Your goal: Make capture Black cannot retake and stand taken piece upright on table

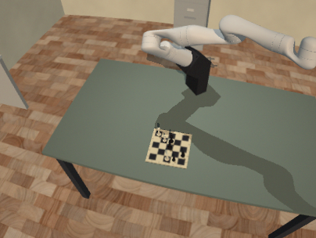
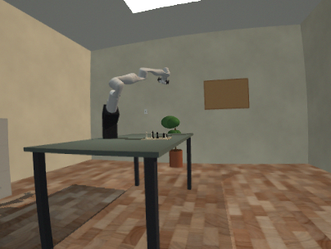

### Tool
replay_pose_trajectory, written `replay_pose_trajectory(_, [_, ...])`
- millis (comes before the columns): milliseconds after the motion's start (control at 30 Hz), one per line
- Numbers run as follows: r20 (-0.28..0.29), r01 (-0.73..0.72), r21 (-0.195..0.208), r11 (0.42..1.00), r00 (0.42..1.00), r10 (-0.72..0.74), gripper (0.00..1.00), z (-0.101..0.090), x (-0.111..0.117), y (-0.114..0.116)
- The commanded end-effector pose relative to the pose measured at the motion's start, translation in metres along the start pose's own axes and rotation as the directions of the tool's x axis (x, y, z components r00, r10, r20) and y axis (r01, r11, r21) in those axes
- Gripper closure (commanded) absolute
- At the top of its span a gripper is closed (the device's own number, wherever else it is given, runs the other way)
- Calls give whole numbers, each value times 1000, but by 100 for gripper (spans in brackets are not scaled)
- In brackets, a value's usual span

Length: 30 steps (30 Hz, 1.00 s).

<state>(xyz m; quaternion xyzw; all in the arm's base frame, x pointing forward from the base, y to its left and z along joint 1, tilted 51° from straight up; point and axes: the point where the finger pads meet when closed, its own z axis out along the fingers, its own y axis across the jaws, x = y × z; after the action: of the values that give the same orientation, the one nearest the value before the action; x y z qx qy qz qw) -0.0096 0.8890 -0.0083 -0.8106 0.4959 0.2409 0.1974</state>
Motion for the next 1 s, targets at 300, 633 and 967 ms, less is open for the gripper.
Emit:
replay_pose_trajectory(300, [-29, -32, 20, 999, 999, 32, 0, -11, 14, -25])
replay_pose_trajectory(633, [-90, -98, 64, 993, 991, 103, 0, -32, 48, -72])
replay_pose_trajectory(967, [-120, -131, 88, 987, 983, 141, 0, -44, 65, -95])
